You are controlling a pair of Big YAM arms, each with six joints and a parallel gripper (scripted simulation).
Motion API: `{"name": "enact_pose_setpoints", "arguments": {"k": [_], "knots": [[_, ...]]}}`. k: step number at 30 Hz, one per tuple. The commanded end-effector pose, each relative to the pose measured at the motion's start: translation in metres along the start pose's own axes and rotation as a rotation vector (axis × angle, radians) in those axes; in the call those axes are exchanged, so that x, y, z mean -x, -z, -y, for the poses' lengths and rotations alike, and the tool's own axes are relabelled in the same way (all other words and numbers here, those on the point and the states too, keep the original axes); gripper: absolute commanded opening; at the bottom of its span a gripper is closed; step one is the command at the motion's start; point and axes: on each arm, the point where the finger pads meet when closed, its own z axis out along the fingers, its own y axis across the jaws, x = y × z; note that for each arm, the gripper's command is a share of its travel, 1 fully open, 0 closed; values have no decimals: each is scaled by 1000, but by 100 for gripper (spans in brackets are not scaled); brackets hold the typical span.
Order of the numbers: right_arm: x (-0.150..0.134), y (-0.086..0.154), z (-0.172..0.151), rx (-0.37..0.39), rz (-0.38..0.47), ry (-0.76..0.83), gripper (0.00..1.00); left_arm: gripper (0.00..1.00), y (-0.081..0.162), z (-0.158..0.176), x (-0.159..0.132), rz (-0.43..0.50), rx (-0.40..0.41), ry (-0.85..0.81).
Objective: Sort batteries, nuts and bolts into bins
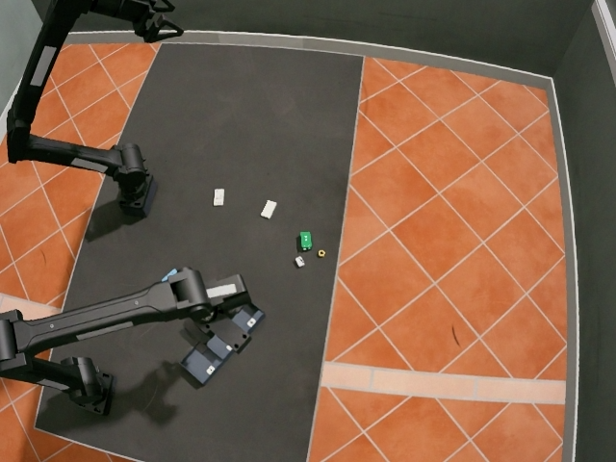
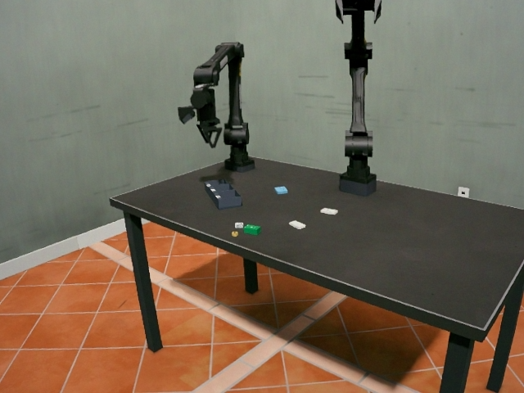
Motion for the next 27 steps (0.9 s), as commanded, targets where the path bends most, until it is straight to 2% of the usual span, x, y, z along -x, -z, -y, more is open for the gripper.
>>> {"name": "enact_pose_setpoints", "arguments": {"k": [1,2,3,6,7,8,10,16,18,19,27], "knots": [[5,21,-15,19,9,-4,100,100,26,-1,11,53,-1,-9],[5,19,-13,15,6,-4,100,100,26,-1,11,53,-1,-9],[-4,-1,1,-31,-19,-4,100,100,26,-1,11,53,-1,-9],[-4,3,1,-15,-10,-3,100,100,26,-1,11,53,-1,-9],[3,16,-7,18,9,-1,100,100,26,-1,11,53,-1,-9],[4,17,-29,40,21,71,40,100,26,-1,11,53,-1,-9],[2,11,-45,39,22,169,40,100,26,-1,11,53,-1,-9],[-4,-8,-93,14,9,320,40,100,26,-1,11,53,-1,-9],[-4,-8,-93,14,9,320,40,100,26,-1,11,53,-1,-9],[-5,-11,-100,9,6,395,40,100,26,-1,11,53,-1,-9],[-14,-36,-163,-16,-9,602,40,100,26,-1,11,53,-1,-9]]}}
